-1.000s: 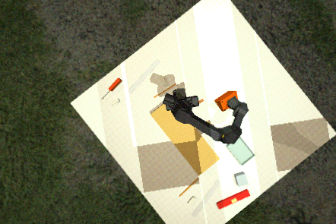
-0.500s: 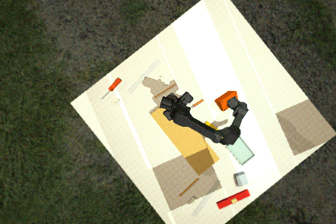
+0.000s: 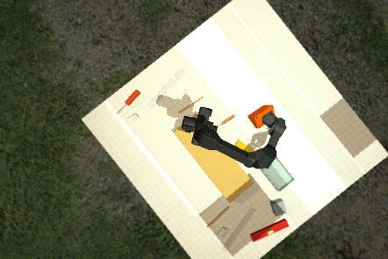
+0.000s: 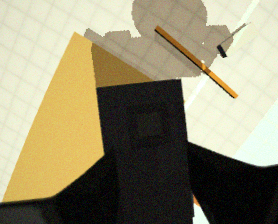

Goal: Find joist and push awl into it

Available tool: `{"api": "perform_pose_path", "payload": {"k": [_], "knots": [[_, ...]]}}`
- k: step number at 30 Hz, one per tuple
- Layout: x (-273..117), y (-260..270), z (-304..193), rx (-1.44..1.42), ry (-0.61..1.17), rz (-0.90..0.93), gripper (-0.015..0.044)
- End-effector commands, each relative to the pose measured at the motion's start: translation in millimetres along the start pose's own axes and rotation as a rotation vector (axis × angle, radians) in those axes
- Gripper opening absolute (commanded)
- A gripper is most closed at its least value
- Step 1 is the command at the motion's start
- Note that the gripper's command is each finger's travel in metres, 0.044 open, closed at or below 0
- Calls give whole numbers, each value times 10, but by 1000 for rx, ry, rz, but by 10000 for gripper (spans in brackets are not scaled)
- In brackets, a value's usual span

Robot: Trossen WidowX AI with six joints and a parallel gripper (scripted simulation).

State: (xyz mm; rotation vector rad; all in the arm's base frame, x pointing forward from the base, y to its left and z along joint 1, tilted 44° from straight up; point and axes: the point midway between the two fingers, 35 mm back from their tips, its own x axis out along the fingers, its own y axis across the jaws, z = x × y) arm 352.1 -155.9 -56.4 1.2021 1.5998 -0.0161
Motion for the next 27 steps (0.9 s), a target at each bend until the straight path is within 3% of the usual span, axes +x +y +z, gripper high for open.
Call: {"api": "perform_pose_path", "payload": {"k": [1,19,27], "knots": [[-16,85,65,-178,-24,26,0],[-39,425,231,-889,-122,87,0],[43,422,232,-893,-123,87,0]]}}
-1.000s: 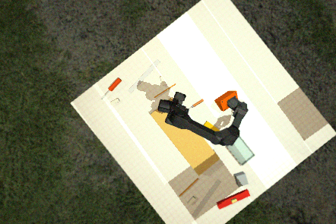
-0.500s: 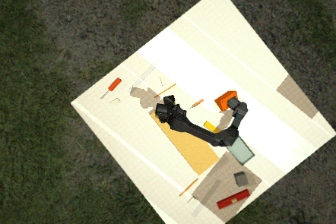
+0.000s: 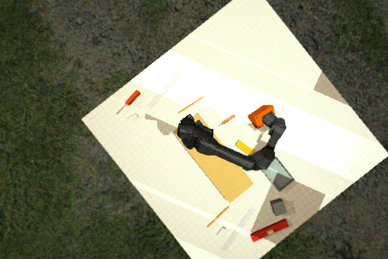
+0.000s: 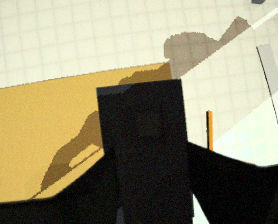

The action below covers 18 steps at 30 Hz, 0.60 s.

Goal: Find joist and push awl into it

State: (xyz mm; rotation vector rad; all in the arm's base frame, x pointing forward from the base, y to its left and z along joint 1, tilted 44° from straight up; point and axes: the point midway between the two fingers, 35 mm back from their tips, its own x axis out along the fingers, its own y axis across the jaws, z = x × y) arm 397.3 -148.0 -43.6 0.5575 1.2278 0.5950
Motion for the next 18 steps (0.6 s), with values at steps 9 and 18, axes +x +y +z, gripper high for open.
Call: {"api": "perform_pose_path", "payload": {"k": [9,18], "knots": [[176,-6,-26,-23,-7,4,0],[308,-6,-57,-29,-8,5,0]]}}
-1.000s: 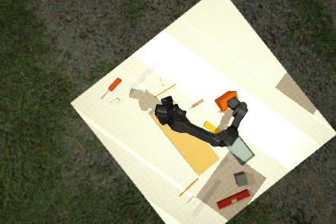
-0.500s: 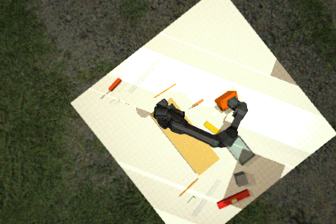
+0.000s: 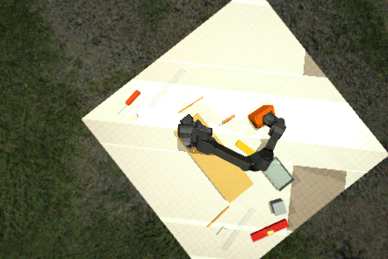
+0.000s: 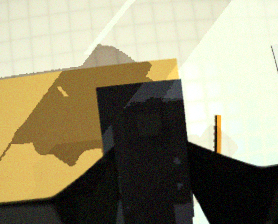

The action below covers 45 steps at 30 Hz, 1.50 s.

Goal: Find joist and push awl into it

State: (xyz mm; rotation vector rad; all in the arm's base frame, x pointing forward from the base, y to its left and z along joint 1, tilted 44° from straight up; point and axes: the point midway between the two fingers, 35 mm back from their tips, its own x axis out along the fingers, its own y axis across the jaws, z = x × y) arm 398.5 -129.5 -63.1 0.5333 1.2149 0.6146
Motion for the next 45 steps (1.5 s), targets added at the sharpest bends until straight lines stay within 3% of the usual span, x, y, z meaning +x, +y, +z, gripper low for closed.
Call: {"api": "perform_pose_path", "payload": {"k": [1,30,45], "knots": [[58,-5,-12,2,-7,3,0],[448,13,-126,-9,-9,6,0],[461,217,-131,-9,-9,7,0]]}}
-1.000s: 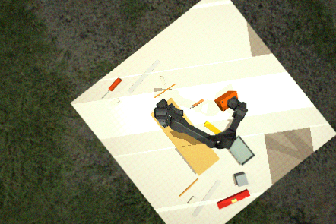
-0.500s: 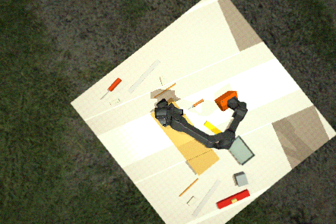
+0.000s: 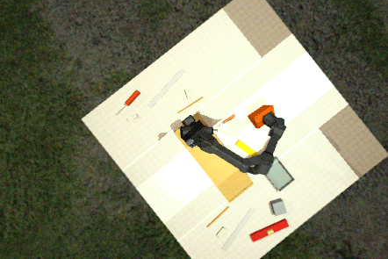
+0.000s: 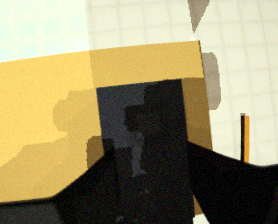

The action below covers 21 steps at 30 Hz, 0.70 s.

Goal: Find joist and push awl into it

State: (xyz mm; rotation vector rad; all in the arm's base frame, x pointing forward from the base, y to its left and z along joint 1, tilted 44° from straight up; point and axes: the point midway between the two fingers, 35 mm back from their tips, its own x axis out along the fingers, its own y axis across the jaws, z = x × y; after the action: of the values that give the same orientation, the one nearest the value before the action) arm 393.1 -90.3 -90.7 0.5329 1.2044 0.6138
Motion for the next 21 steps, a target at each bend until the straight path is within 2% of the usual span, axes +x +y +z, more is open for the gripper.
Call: {"api": "perform_pose_path", "payload": {"k": [1,21], "knots": [[14,131,14,-5,1,7,0],[17,521,13,-4,1,10,0]]}}
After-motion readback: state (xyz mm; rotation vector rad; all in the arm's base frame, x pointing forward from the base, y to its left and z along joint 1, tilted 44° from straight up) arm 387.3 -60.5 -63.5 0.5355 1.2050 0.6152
